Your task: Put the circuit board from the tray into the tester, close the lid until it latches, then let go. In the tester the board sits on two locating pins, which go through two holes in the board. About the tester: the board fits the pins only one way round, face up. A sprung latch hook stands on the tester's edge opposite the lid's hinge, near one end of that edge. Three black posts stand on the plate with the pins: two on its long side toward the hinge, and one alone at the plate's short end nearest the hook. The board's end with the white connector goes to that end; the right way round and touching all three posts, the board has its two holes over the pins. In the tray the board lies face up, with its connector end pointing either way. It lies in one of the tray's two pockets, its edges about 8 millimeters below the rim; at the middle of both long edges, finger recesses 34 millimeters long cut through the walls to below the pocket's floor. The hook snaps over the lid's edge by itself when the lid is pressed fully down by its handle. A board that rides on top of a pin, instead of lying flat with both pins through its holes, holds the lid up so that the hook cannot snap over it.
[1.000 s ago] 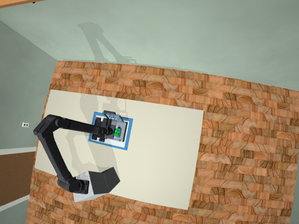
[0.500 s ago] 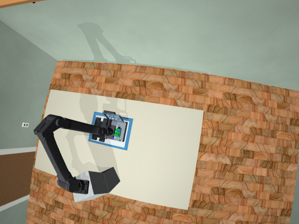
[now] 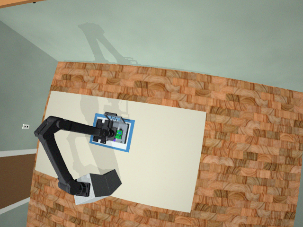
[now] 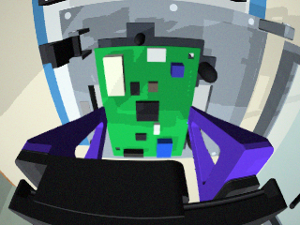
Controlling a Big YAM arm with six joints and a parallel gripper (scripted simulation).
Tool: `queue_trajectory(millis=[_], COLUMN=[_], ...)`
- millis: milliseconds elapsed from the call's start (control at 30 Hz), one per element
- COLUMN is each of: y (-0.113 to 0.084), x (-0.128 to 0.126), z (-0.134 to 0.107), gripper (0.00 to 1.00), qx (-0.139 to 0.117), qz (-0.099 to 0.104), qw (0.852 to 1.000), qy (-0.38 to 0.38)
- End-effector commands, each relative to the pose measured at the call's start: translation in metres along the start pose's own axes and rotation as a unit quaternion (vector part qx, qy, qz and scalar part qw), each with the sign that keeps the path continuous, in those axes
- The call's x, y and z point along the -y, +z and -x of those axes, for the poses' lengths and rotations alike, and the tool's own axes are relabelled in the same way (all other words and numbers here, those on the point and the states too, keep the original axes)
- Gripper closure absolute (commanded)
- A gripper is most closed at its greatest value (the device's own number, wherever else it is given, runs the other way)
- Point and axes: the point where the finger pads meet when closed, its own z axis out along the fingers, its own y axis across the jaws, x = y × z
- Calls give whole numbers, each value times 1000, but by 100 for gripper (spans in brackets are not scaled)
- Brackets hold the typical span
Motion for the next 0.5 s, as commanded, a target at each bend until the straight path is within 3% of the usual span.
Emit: queue_trajectory(millis=[0,467], y=[3,4], x=[6,4], z=[5,5], gripper=[28,28], qx=[1,1], qz=[-7,-5], qw=[1000,1000], qy=[-3,-2])
